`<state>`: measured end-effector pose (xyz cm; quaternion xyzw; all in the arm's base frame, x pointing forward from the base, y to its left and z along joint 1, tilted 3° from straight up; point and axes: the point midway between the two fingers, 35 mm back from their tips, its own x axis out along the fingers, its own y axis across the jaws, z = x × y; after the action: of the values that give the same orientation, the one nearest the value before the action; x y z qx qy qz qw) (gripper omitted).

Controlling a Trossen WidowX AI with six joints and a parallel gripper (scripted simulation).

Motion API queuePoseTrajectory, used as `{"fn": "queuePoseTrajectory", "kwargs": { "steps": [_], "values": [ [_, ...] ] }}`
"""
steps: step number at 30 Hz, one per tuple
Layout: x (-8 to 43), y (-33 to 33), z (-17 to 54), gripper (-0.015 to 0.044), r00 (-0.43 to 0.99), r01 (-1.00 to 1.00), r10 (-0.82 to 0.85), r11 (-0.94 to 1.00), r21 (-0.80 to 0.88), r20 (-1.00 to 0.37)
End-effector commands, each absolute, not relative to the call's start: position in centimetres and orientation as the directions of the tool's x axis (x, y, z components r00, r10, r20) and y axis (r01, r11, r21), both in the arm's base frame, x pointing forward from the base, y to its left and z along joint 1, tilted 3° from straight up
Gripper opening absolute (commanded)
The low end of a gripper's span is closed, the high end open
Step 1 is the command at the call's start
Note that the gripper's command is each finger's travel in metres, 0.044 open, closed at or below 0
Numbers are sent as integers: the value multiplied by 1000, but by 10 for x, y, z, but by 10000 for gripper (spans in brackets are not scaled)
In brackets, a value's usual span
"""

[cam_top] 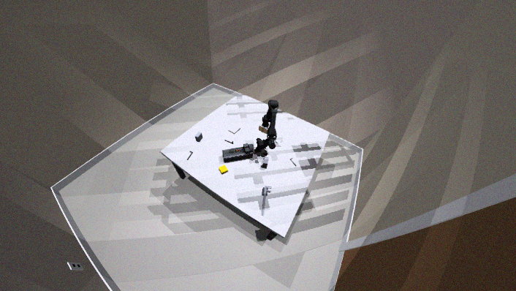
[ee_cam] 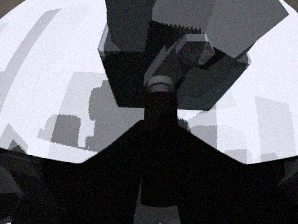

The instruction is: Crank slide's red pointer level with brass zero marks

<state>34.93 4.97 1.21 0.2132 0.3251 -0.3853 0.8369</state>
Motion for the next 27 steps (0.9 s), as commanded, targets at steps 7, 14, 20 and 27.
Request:
{"fn": "queuePoseTrajectory", "kwargs": {
  "steps": [7, 14, 20, 27],
  "values": [
    [341, 43, 8, 0, 473, 788, -514, 610, 83, -715],
    [339, 42, 8, 0, 473, 788, -514, 610, 82, -716],
    [336, 39, 8, 0, 473, 788, -514, 610, 82, -716],
    [332, 36, 10, 0, 473, 788, -514, 610, 82, -716]
  ]
}}
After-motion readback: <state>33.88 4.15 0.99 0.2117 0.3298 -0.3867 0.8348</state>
